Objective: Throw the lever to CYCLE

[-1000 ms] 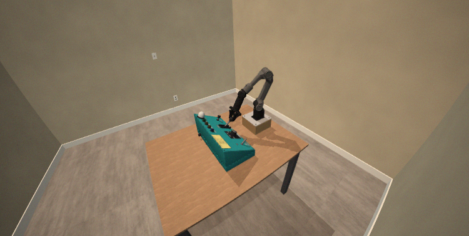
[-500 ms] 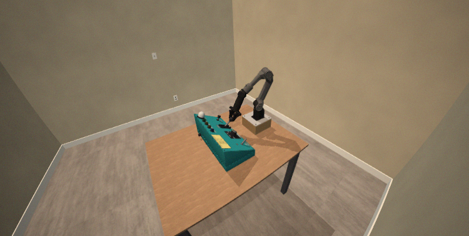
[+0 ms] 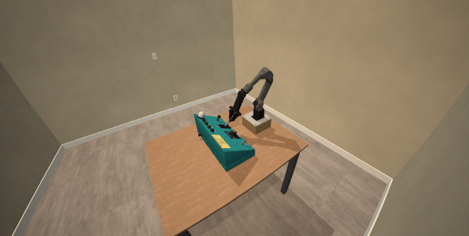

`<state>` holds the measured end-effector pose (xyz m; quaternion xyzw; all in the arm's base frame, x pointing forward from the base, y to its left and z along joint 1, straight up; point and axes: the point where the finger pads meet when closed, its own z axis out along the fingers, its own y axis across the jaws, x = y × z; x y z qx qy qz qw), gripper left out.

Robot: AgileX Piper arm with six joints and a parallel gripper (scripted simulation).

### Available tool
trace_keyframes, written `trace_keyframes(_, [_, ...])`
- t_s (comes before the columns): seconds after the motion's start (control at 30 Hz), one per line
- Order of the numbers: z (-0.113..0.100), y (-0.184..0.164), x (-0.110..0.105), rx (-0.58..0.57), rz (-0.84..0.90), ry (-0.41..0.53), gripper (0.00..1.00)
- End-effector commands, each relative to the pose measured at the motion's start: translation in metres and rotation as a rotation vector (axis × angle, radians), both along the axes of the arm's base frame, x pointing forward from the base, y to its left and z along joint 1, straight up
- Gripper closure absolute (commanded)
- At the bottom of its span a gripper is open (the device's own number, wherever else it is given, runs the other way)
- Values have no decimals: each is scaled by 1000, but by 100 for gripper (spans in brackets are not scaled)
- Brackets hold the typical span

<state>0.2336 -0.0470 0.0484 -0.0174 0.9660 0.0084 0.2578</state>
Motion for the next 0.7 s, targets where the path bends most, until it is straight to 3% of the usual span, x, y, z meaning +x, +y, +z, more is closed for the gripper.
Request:
trace_keyframes(0.0, [2,0,2,0,1,-4,100])
trace_keyframes(0.67, [11,0,9,0,1,-4,100])
